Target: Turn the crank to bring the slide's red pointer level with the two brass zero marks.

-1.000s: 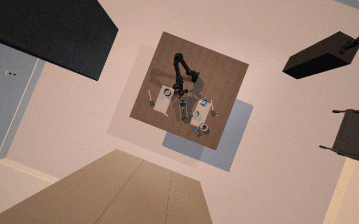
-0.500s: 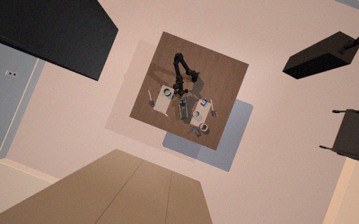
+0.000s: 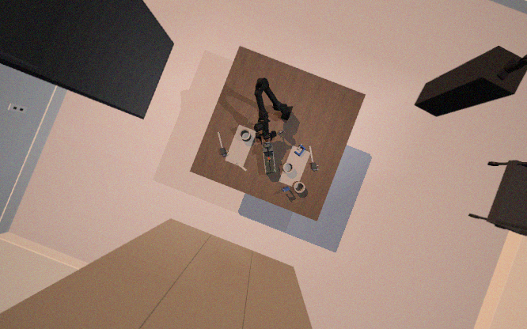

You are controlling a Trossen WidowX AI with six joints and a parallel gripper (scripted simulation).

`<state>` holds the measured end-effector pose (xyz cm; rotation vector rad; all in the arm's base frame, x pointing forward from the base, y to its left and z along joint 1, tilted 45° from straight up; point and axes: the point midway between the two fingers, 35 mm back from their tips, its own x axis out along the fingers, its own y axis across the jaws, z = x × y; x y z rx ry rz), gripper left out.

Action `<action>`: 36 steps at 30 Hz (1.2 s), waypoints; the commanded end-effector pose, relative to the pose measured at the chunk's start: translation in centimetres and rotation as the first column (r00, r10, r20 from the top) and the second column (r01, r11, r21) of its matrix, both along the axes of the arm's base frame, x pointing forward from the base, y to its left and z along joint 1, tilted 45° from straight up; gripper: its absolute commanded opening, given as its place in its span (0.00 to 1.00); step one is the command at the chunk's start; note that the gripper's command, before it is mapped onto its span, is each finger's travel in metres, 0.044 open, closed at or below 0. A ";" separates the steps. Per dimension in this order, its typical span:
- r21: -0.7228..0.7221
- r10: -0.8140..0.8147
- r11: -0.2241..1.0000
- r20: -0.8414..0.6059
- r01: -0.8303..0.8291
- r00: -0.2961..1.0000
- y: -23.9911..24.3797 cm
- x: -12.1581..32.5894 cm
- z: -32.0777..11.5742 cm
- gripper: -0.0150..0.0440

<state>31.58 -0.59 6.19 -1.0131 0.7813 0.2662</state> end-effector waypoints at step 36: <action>0.008 0.004 1.000 -0.009 -0.004 1.000 11.9 -2.6 11.6 1.00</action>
